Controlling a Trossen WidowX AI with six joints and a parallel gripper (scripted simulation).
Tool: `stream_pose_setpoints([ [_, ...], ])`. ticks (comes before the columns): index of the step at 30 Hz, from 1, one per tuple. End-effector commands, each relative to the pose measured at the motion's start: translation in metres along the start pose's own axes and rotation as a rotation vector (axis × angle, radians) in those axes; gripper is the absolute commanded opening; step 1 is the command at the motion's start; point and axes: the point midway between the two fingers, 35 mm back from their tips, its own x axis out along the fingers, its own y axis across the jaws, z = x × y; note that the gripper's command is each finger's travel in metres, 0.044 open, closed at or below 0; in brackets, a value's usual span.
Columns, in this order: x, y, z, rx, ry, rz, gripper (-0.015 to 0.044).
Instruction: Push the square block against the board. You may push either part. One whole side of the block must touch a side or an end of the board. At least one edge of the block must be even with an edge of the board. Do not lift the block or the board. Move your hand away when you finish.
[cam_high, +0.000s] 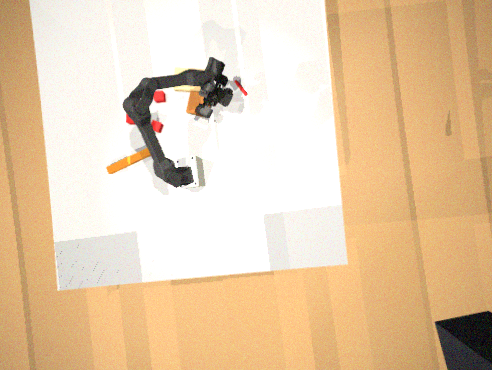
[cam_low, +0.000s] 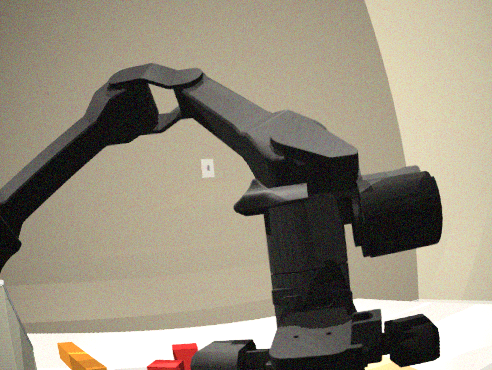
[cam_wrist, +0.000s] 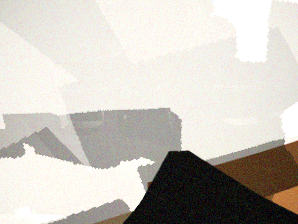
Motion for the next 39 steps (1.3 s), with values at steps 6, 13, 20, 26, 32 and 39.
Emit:
stream_pose_setpoints([
  [6, 0.003, -0.001, 0.005, 0.001, 0.002, -0.009, 0.0],
  [13, 0.003, 0.0, 0.017, 0.001, 0.002, -0.009, 0.0],
  [20, 0.003, 0.0, 0.028, 0.0, 0.002, -0.01, 0.0],
  [26, 0.004, 0.0, 0.038, 0.0, 0.003, -0.011, 0.0],
  [32, 0.001, 0.0, 0.042, 0.005, 0.004, -0.012, 0.0],
  [39, -0.051, 0.001, 0.042, 0.0, 0.001, -0.01, 0.0],
])
